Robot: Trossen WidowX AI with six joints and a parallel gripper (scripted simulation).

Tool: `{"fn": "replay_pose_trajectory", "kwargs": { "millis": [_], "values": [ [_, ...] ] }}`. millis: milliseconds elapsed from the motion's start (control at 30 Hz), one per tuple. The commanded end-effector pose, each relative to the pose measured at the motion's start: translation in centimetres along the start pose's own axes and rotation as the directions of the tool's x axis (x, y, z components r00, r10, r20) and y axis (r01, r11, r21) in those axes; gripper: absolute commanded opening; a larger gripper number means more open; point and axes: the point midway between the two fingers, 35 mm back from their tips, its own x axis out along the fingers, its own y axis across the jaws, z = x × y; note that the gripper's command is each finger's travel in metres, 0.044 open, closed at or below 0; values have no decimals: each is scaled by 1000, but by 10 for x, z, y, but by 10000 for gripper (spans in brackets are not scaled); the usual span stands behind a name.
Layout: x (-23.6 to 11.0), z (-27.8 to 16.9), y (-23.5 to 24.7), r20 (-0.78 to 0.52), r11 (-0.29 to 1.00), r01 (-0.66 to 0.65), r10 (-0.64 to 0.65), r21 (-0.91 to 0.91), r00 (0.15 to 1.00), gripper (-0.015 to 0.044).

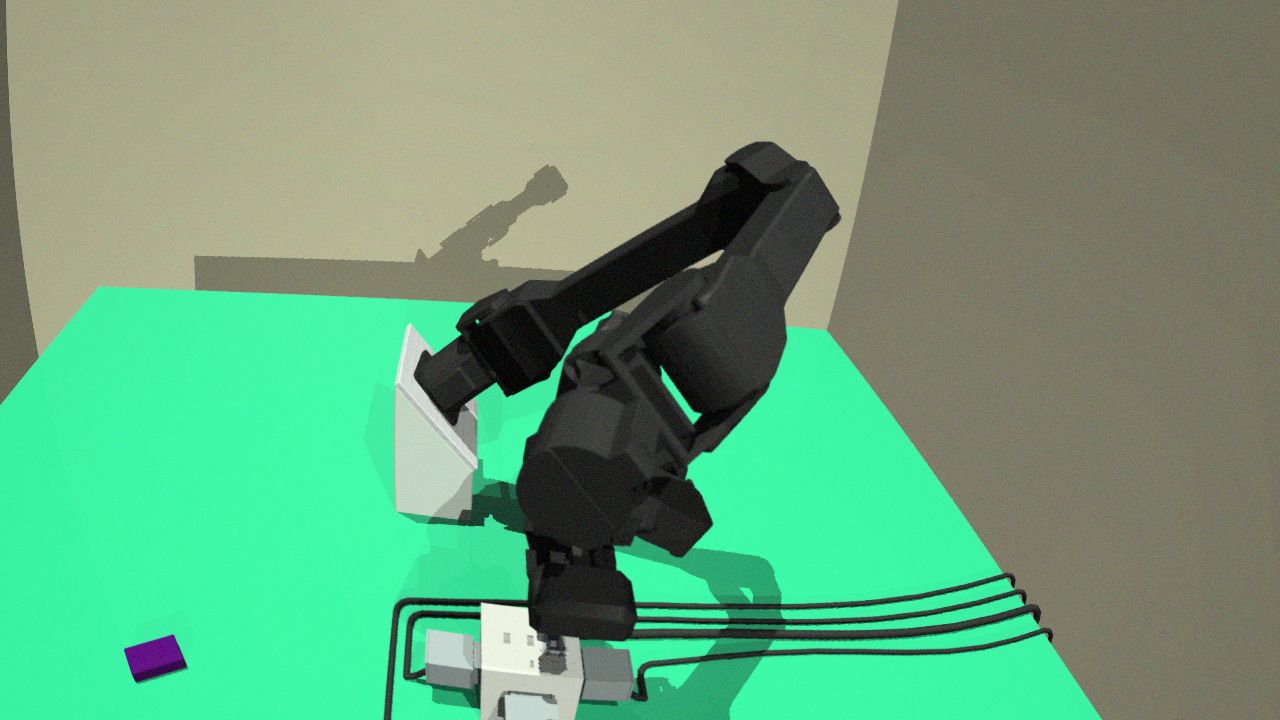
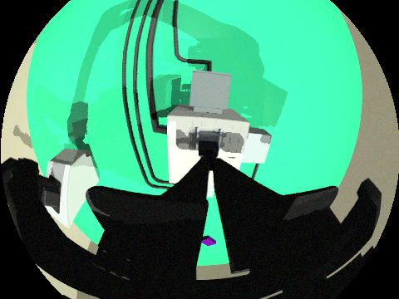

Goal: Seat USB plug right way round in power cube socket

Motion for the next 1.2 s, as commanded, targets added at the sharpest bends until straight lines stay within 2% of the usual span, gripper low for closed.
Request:
{"fn": "replay_pose_trajectory", "kwargs": {
  "millis": [0,1167],
  "values": [
    [-1,1,0,-2,1000,6,-6,-1,1000,0],
    [3,1,0,-2,1000,7,-7,-1,1000,0]
  ]
}}
